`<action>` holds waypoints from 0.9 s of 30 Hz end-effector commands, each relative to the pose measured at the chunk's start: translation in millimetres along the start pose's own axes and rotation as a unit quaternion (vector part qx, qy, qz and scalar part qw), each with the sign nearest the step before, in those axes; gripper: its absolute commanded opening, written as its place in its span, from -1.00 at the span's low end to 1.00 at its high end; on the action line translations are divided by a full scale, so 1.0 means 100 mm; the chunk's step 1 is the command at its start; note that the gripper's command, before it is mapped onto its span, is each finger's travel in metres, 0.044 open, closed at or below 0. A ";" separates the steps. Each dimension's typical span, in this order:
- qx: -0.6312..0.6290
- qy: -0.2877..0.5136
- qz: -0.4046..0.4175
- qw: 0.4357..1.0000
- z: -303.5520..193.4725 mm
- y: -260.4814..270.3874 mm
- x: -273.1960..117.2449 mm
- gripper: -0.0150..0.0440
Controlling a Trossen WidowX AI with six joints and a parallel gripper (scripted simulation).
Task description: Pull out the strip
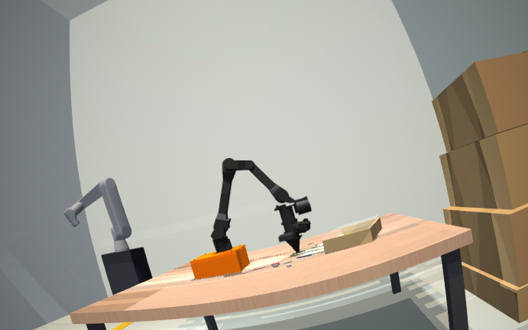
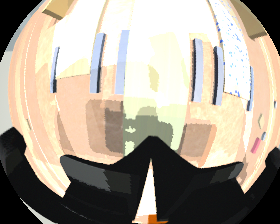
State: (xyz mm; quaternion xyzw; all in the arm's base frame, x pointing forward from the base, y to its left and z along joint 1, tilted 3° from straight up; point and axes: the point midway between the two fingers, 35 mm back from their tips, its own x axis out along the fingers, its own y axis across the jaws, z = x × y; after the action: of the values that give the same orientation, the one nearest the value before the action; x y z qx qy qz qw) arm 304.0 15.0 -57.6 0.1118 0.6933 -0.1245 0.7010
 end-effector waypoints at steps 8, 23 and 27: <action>0.000 0.016 -0.002 1.000 -0.26 -0.02 0.04 -0.49; 0.000 0.017 -0.002 1.000 -0.48 -0.02 0.04 -0.49; 0.000 0.017 -0.002 1.000 -0.53 -0.02 0.04 -0.49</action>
State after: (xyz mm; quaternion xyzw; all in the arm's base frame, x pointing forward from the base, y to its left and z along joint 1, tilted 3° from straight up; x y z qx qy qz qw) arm 268.1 28.3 -57.5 0.1131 0.6932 -0.1249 0.7007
